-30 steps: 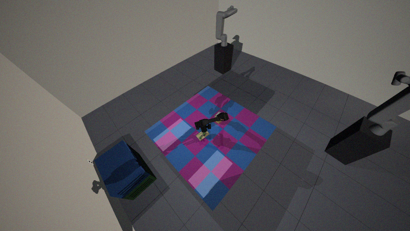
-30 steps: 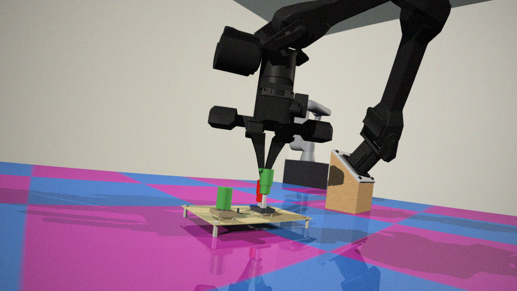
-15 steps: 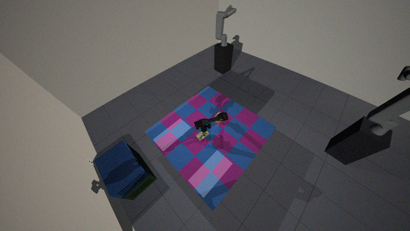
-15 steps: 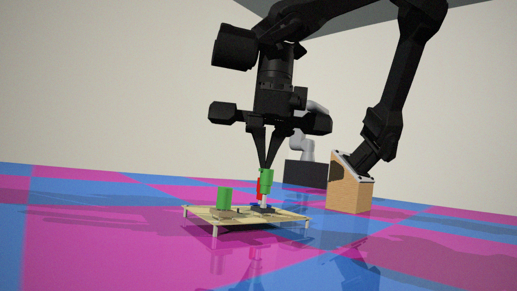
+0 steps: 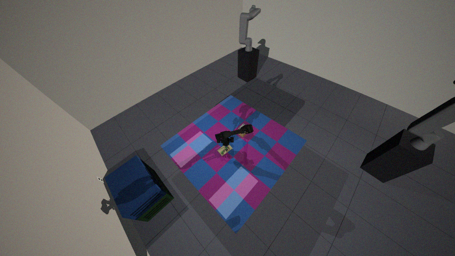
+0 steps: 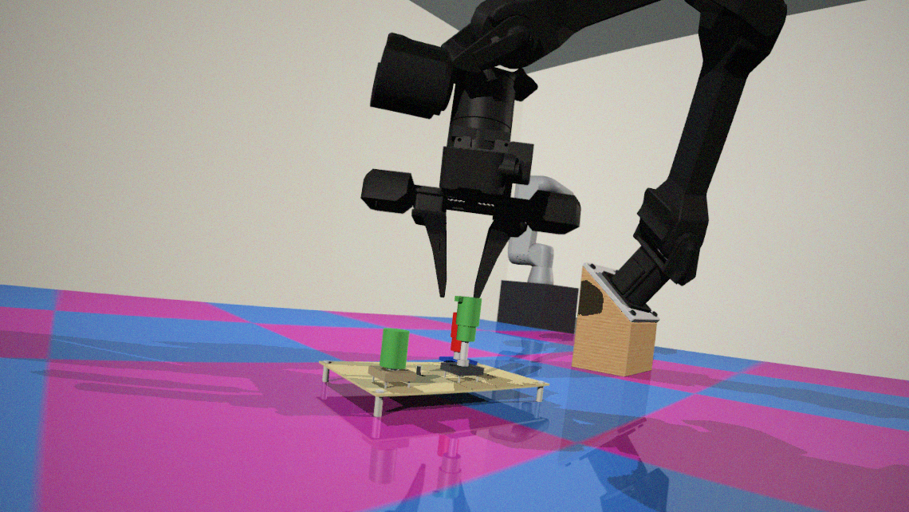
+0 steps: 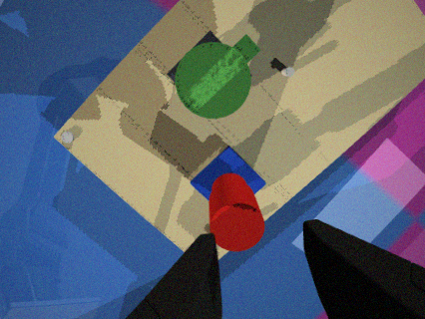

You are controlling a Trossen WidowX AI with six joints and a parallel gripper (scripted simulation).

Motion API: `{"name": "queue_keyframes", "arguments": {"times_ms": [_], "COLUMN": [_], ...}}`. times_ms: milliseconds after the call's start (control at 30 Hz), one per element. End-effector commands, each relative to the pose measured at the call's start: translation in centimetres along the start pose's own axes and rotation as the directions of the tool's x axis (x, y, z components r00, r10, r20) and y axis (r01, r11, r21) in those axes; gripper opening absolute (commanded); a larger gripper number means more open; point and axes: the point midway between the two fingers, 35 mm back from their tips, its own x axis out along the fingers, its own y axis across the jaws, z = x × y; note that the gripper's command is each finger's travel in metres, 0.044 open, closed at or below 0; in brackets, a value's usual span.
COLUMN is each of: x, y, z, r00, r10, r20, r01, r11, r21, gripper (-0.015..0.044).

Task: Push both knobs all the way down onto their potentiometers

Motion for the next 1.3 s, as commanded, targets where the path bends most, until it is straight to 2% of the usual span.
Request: {"name": "queue_keyframes", "arguments": {"times_ms": [0,67,300,567,933,1267], "x": [-0.6,-0.7,-1.0,-1.4,-1.9,-2.4], "y": [-0.7,-0.7,-0.7,-0.6,-0.5,-0.3], "z": [0.3,0.4,0.8,1.2,1.8,2.3], "r00": [0.999,0.999,0.999,1.000,1.000,1.000], "r10": [-0.028,-0.027,-0.024,-0.020,-0.014,-0.009], "r20": [0.025,0.024,0.021,0.017,0.012,0.006], "r01": [0.026,0.024,0.014,0.005,-0.003,-0.005], "r11": [0.997,0.991,0.931,0.795,0.512,0.189], "r21": [0.071,0.132,0.366,0.607,0.859,0.982], "gripper": [0.0053,0.0000,0.0000,0.0000,0.0000,0.0000]}}
